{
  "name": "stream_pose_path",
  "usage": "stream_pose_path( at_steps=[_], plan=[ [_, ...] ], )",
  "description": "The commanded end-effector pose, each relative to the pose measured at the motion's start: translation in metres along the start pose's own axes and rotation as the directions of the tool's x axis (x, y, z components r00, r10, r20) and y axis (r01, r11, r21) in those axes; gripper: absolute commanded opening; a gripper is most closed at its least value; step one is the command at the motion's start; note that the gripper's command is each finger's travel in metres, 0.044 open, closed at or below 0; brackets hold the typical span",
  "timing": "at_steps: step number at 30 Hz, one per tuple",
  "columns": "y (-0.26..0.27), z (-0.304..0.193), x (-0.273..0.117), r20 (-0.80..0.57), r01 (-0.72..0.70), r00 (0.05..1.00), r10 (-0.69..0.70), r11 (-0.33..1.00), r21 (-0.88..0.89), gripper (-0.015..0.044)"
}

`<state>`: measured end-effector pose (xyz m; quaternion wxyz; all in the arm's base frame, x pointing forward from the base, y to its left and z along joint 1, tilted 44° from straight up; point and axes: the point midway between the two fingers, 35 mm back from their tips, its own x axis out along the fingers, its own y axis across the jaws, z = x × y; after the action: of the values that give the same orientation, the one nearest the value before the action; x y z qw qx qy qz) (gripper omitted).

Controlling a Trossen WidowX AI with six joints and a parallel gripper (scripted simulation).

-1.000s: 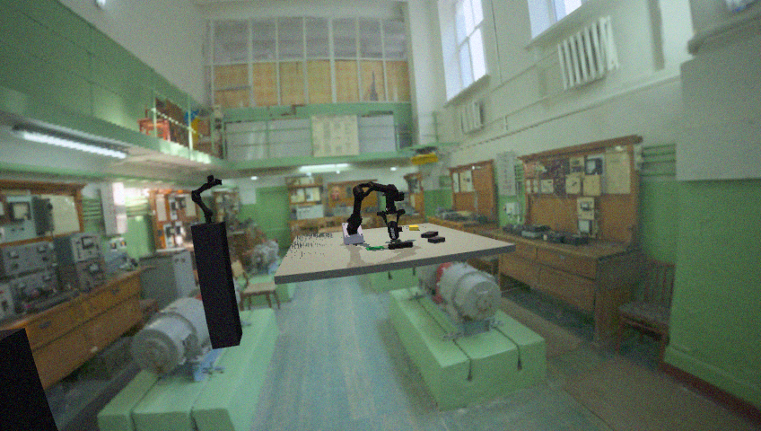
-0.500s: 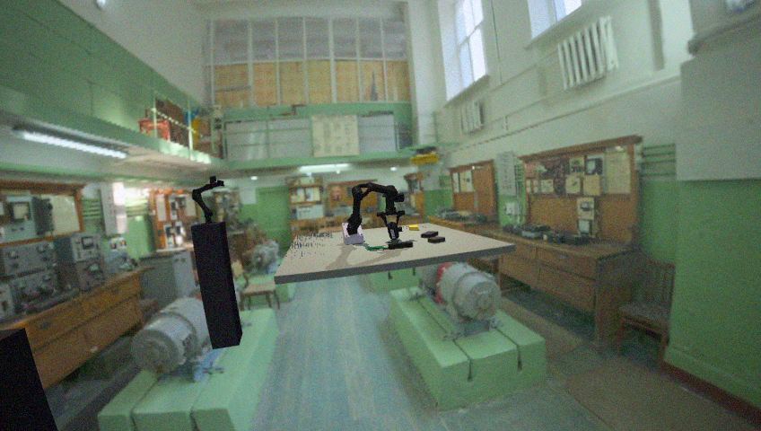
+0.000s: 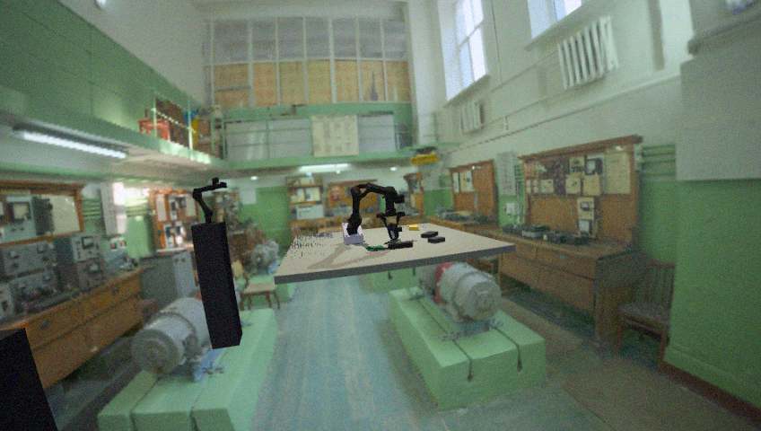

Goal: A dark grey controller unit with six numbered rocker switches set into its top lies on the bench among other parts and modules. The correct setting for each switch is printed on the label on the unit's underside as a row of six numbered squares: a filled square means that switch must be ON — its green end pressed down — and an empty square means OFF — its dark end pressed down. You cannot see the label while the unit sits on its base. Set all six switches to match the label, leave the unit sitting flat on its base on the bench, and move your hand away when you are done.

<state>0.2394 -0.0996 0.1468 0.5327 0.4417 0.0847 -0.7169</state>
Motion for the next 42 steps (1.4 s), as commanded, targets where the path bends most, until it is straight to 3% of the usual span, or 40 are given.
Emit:
stream_pose_path(
  at_steps=[1,42],
  plan=[
    [-0.003,0.002,0.005,0.002,0.009,1.000,-0.009,1.000,-0.009,0.0337],
    [-0.003,0.024,0.027,0.004,0.008,1.000,-0.008,1.000,-0.008,0.0337]
  ],
)
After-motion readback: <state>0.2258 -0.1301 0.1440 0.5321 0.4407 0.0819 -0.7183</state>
